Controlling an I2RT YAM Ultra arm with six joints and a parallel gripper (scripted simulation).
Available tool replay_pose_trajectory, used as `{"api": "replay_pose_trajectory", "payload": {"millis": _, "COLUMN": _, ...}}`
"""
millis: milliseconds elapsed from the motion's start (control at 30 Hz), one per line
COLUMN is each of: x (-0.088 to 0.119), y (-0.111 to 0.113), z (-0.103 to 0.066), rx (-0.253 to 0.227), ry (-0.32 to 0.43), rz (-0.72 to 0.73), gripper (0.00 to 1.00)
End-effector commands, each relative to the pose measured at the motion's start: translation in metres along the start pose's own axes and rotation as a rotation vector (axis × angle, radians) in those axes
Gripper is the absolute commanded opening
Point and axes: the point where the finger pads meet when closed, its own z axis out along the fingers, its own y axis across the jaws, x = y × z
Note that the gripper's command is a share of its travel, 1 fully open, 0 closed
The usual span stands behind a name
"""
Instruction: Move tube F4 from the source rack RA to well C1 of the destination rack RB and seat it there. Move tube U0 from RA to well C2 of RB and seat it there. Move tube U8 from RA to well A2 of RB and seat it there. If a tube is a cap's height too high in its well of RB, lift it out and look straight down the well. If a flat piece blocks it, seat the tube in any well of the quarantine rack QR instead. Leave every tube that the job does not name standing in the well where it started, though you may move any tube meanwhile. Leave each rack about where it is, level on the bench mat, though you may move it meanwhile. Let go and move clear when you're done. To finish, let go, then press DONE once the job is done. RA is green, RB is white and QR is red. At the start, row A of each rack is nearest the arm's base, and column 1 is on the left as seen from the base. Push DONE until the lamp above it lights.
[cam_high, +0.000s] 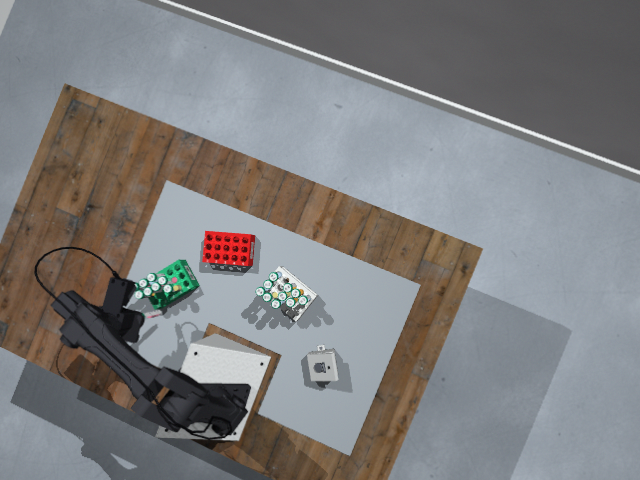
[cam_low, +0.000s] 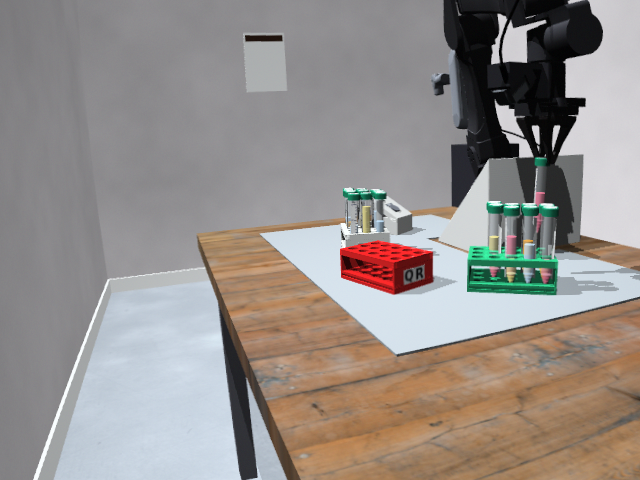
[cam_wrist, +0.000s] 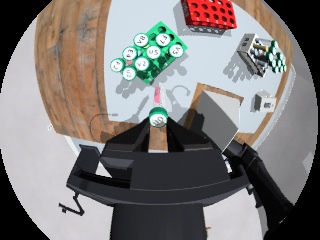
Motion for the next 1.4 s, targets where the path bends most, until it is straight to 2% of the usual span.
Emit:
{"api": "replay_pose_trajectory", "payload": {"millis": 0, "x": 0.006, "y": 0.001, "z": -0.01, "rx": -0.043, "ry": -0.03, "rz": 0.006, "gripper": 0.0}}
{"api": "replay_pose_trajectory", "payload": {"millis": 133, "x": 0.008, "y": -0.001, "z": -0.01, "rx": -0.042, "ry": -0.033, "rz": 0.006, "gripper": 0.0}}
{"api": "replay_pose_trajectory", "payload": {"millis": 200, "x": -0.003, "y": -0.009, "z": -0.008, "rx": -0.039, "ry": -0.029, "rz": 0.006, "gripper": 0.0}}
{"api": "replay_pose_trajectory", "payload": {"millis": 533, "x": -0.025, "y": -0.034, "z": -0.007, "rx": -0.038, "ry": -0.03, "rz": 0.007, "gripper": 0.0}}
{"api": "replay_pose_trajectory", "payload": {"millis": 633, "x": -0.027, "y": -0.037, "z": -0.007, "rx": -0.035, "ry": -0.029, "rz": 0.006, "gripper": 0.0}}
{"api": "replay_pose_trajectory", "payload": {"millis": 667, "x": -0.03, "y": -0.035, "z": -0.013, "rx": -0.047, "ry": -0.042, "rz": 0.004, "gripper": 0.0}}
{"api": "replay_pose_trajectory", "payload": {"millis": 700, "x": -0.031, "y": -0.043, "z": -0.008, "rx": -0.031, "ry": -0.027, "rz": 0.004, "gripper": 0.0}}
{"api": "replay_pose_trajectory", "payload": {"millis": 833, "x": -0.038, "y": -0.056, "z": -0.007, "rx": -0.015, "ry": -0.019, "rz": -0.002, "gripper": 0.0}}
{"api": "replay_pose_trajectory", "payload": {"millis": 900, "x": -0.046, "y": -0.059, "z": -0.01, "rx": -0.027, "ry": -0.026, "rz": 0.003, "gripper": 0.0}}
{"api": "replay_pose_trajectory", "payload": {"millis": 1133, "x": -0.058, "y": -0.078, "z": -0.006, "rx": -0.014, "ry": -0.019, "rz": -0.003, "gripper": 0.0}}
{"api": "replay_pose_trajectory", "payload": {"millis": 1233, "x": -0.059, "y": -0.079, "z": -0.008, "rx": -0.013, "ry": -0.028, "rz": -0.011, "gripper": 0.0}}
{"api": "replay_pose_trajectory", "payload": {"millis": 1367, "x": -0.07, "y": -0.09, "z": -0.006, "rx": -0.015, "ry": -0.019, "rz": -0.002, "gripper": 0.0}}
